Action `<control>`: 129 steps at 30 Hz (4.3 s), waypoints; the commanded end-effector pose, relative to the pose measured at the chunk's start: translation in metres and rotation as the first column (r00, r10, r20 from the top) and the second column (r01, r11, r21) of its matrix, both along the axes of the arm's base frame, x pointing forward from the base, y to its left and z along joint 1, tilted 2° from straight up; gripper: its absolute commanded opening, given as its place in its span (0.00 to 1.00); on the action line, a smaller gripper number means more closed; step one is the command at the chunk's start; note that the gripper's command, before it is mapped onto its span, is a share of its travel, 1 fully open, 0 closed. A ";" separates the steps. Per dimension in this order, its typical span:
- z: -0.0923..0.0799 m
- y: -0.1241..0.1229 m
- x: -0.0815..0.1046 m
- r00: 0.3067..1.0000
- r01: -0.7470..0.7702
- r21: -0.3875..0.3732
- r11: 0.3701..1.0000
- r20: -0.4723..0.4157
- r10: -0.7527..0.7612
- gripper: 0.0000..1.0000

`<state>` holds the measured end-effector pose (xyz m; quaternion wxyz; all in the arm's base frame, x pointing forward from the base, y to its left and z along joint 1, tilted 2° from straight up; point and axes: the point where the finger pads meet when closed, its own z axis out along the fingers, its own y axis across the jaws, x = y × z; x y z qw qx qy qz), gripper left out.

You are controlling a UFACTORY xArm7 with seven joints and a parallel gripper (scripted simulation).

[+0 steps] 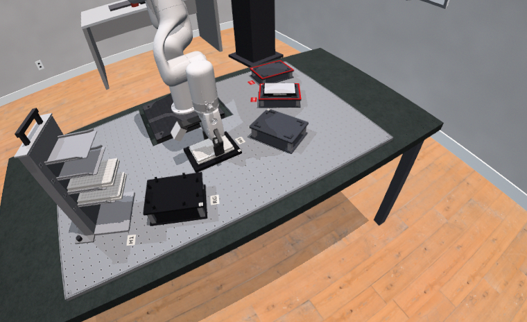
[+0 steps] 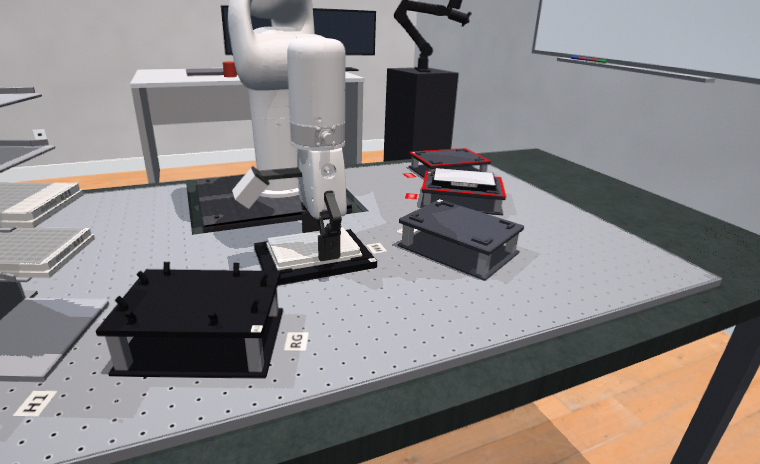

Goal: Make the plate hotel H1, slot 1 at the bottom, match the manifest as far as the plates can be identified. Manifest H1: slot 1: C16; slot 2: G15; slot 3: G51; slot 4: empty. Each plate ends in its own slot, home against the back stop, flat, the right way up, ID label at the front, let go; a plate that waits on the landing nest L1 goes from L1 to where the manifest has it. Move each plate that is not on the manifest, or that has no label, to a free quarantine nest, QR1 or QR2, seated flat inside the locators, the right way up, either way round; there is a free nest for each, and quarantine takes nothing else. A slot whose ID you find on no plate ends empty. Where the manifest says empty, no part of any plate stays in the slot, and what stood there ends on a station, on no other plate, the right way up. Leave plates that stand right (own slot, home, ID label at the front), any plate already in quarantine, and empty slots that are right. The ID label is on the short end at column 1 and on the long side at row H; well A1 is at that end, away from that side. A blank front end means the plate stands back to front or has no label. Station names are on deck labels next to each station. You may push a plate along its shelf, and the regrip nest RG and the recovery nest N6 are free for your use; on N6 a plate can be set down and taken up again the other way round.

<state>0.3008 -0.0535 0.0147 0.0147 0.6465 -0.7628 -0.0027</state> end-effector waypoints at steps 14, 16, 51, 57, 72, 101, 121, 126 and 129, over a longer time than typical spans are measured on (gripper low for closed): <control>0.016 0.000 0.002 1.000 0.000 0.000 1.000 0.003 0.000 1.00; 0.019 0.000 0.002 1.000 0.000 0.000 1.000 0.003 0.000 1.00; 0.071 0.001 0.003 1.000 0.000 0.000 1.000 0.003 0.000 1.00; 0.077 0.001 0.003 1.000 0.000 0.000 1.000 0.003 0.000 1.00; 0.080 0.001 0.003 1.000 0.000 0.000 1.000 0.003 0.000 1.00; 0.130 0.002 0.005 1.000 0.000 0.000 1.000 0.003 0.000 1.00; 0.187 0.003 0.006 1.000 0.000 0.000 1.000 0.003 0.000 1.00; 0.201 0.003 0.006 1.000 0.000 0.000 1.000 0.003 0.000 1.00; 0.211 0.003 0.006 1.000 0.000 0.000 1.000 0.003 0.000 1.00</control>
